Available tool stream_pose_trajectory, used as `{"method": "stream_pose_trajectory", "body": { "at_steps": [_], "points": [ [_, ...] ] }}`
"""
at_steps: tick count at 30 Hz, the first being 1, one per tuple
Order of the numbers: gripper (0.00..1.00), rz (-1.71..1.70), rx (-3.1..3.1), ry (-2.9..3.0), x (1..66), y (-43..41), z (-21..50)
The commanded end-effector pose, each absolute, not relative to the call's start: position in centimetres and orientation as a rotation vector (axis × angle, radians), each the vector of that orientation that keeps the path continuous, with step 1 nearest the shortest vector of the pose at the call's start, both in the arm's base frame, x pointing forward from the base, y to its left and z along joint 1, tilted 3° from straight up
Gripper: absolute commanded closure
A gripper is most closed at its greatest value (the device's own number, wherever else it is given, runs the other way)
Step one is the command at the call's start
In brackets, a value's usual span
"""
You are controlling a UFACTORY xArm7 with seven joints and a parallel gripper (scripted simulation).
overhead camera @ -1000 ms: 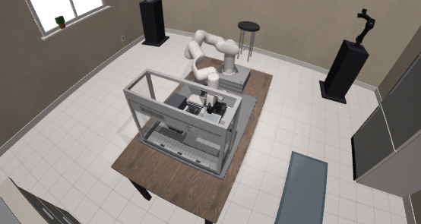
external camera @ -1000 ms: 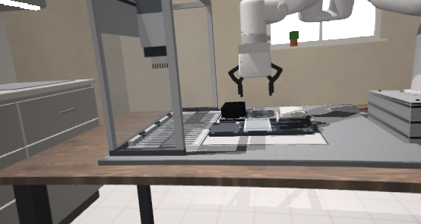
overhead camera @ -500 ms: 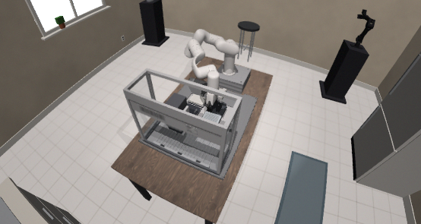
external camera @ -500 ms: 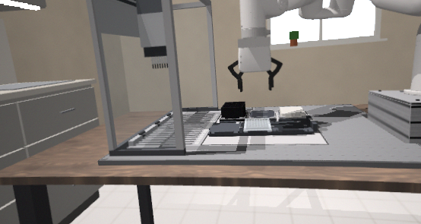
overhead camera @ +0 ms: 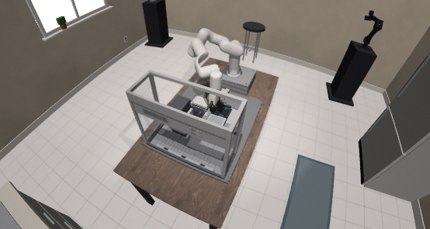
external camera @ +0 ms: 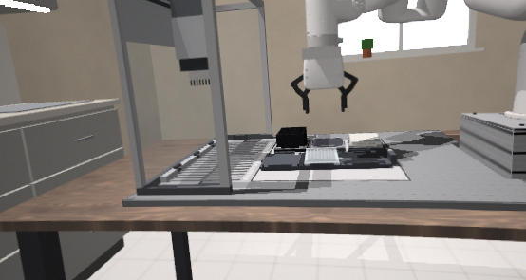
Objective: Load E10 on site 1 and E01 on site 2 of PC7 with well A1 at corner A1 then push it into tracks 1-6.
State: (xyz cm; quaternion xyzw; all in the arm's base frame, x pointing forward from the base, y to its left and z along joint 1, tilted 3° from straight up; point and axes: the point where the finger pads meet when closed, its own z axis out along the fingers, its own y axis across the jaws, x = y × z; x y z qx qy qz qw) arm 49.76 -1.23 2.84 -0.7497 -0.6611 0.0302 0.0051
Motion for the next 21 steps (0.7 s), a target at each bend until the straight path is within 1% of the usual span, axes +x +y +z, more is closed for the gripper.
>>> {"method": "stream_pose_trajectory", "body": {
  "at_steps": [1, 21],
  "points": [
    [0.0, 0.088, -2.353, -2.069, 48.4, -2.8, 3.2],
    [0.0, 0.089, -2.353, -2.069, 42.5, -9.6, 3.7]
  ]
}}
